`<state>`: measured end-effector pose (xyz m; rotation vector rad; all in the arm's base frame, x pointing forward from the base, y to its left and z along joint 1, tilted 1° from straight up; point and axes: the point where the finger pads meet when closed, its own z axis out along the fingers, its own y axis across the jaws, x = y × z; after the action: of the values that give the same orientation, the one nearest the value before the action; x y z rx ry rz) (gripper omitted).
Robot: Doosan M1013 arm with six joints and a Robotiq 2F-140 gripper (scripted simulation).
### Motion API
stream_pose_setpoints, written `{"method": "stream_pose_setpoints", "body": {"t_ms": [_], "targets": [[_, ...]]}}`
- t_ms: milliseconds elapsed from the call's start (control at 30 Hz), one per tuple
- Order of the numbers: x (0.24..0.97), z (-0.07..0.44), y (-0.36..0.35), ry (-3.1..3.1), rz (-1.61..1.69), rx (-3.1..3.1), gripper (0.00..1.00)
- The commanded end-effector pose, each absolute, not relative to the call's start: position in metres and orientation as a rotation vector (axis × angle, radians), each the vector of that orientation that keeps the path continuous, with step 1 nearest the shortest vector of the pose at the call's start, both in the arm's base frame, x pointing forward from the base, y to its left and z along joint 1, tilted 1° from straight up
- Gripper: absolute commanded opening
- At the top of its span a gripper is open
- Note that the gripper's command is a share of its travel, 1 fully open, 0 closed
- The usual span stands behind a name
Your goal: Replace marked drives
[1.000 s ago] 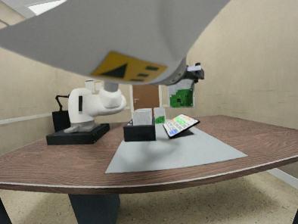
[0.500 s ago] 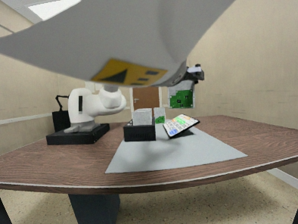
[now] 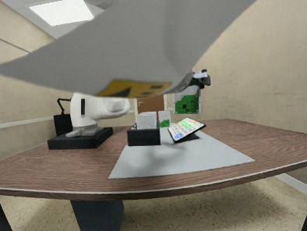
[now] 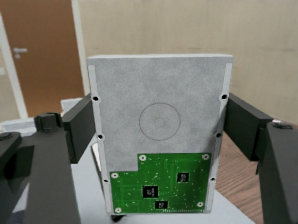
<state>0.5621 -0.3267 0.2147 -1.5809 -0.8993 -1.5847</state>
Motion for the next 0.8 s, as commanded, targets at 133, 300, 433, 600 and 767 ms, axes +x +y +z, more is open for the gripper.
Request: {"method": "stream_pose_setpoints", "body": {"t_ms": [133,300,433,600,767], "targets": [[0.562,0.208,-0.327,-0.901,-1.586,-1.581,0.1],[0.562,0.204,-0.327,-0.901,-1.586,-1.581,0.1],[0.562,0.199,-0.327,-0.901,-1.586,-1.581,0.1],[0.562,0.192,-0.327,-0.901,-1.586,-1.581,0.1],[0.562,0.188,-0.327,-0.901,-1.586,-1.581,0.1]]}}
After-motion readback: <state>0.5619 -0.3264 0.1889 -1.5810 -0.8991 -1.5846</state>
